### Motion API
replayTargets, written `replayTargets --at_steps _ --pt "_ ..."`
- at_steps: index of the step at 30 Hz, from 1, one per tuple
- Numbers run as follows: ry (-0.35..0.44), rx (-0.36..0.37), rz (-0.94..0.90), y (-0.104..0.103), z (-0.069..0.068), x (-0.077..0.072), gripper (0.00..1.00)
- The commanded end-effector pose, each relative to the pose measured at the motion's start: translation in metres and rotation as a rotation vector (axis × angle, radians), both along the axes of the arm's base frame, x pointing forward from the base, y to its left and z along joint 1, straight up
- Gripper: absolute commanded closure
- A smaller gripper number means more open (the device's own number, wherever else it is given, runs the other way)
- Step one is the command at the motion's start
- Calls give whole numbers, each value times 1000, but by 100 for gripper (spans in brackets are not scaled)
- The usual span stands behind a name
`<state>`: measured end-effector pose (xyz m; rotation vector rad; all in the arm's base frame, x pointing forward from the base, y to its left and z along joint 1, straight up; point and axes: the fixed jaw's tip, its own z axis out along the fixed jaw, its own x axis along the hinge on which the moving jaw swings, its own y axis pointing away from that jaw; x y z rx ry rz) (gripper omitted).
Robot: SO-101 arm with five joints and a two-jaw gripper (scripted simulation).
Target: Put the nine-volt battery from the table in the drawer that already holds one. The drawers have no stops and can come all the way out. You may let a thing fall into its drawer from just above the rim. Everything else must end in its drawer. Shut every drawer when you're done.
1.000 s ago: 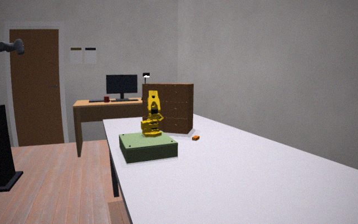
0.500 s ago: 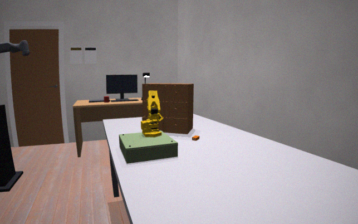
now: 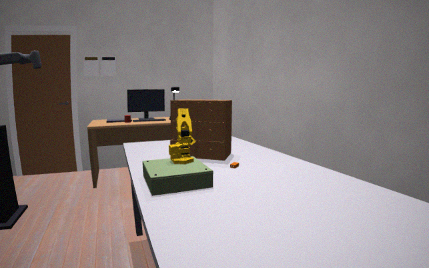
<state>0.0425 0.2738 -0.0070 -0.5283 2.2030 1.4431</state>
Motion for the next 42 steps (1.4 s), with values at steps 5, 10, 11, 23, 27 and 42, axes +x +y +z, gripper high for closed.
replayTargets --at_steps 5,10,11,23,27,42 --pt "4 9 27 -3 2 -8 100" --pt "4 9 33 -5 2 -10 100" --pt "4 9 34 -6 2 -11 100" --pt "4 9 40 -9 2 -13 100" --pt "4 9 40 -9 2 -13 100" --pt "4 9 50 -13 1 -16 100"
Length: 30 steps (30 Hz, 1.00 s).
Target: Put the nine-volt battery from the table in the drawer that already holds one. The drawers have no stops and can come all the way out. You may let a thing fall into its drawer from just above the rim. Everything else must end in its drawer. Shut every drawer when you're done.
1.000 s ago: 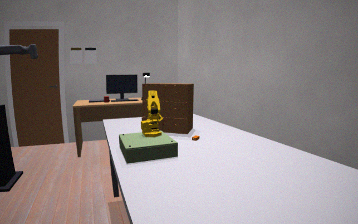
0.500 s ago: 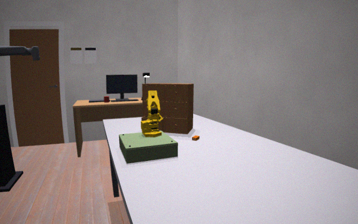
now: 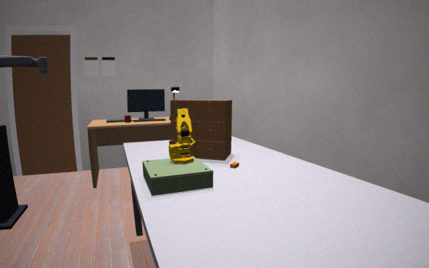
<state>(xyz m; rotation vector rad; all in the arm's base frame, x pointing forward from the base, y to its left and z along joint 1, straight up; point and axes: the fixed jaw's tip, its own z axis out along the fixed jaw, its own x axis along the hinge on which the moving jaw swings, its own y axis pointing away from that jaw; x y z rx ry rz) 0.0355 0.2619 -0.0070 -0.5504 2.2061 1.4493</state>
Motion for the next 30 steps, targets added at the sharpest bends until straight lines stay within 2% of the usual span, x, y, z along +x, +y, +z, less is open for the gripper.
replayTargets --at_steps 1,30 --pt "5 12 33 -2 2 -9 100" --pt "5 12 48 -8 2 -14 100"
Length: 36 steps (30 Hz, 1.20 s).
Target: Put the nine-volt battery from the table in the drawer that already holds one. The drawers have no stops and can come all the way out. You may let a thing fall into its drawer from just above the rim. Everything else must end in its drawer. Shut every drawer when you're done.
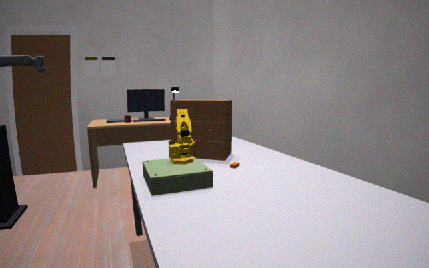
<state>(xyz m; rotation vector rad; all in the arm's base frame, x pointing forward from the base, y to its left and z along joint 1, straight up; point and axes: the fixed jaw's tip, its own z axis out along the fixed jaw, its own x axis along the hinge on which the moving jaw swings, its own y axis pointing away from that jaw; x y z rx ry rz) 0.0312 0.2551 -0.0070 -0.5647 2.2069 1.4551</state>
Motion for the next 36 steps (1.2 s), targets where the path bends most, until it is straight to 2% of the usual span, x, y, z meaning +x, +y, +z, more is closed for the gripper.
replayTargets --at_steps 1,36 --pt "4 12 38 -1 2 -10 100" --pt "5 12 58 -9 2 -16 100"
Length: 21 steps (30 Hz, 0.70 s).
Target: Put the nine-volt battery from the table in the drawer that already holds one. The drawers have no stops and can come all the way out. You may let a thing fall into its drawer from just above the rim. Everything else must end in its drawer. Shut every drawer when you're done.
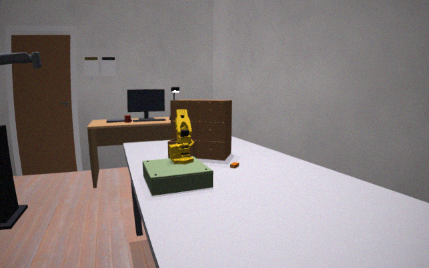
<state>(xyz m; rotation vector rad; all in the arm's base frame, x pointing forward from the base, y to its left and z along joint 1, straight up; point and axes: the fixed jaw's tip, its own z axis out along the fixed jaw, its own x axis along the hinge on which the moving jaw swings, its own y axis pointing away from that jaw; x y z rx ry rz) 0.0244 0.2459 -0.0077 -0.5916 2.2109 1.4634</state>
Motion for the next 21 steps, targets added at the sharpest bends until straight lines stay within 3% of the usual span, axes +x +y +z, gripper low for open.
replayTargets --at_steps 1,21 --pt "4 15 37 -1 2 -9 100" --pt "4 15 45 -4 2 -12 100"
